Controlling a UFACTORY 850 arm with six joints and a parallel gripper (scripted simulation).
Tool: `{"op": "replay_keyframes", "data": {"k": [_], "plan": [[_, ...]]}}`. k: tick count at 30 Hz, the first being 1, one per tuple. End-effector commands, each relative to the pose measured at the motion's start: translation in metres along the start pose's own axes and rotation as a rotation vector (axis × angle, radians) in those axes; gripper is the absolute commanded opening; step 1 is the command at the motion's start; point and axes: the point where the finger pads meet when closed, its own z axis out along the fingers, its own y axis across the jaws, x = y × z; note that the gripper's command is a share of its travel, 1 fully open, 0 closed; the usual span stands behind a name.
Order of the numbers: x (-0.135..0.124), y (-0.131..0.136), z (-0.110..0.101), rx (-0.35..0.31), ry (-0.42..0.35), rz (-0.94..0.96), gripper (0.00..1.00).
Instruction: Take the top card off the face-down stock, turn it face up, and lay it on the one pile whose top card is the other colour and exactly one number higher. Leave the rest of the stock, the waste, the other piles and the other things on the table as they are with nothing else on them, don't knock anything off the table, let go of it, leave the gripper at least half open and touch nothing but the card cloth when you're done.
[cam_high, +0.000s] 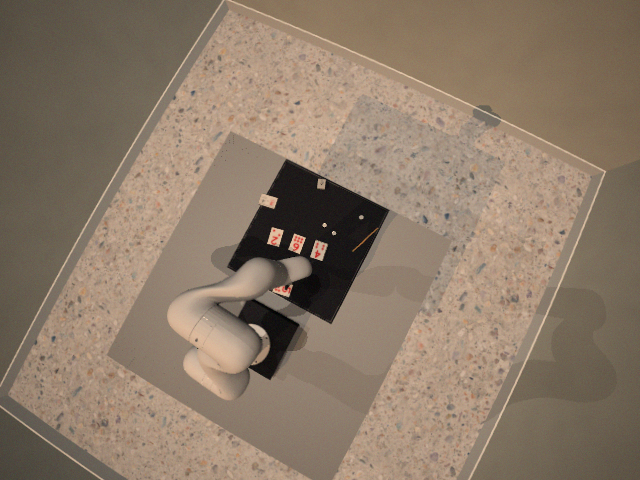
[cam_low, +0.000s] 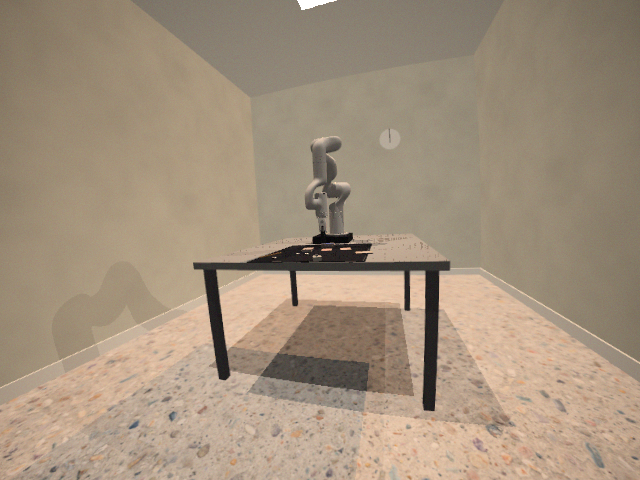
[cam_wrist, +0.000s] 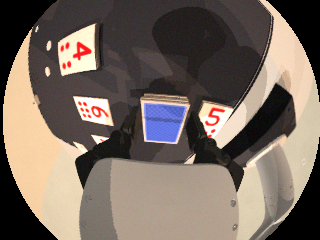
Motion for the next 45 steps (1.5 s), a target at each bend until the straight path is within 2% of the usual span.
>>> {"op": "replay_keyframes", "data": {"k": [1, 28, 29, 45], "plan": [[0.0000, -0.0002, 0.0002, 0.002, 0.001, 0.000, 0.72], [0.0000, -0.0002, 0.0002, 0.002, 0.001, 0.000, 0.72], [0.0000, -0.0002, 0.0002, 0.002, 0.001, 0.000, 0.86], [0.0000, -0.0002, 0.0002, 0.002, 0.001, 0.000, 0.86]]}}
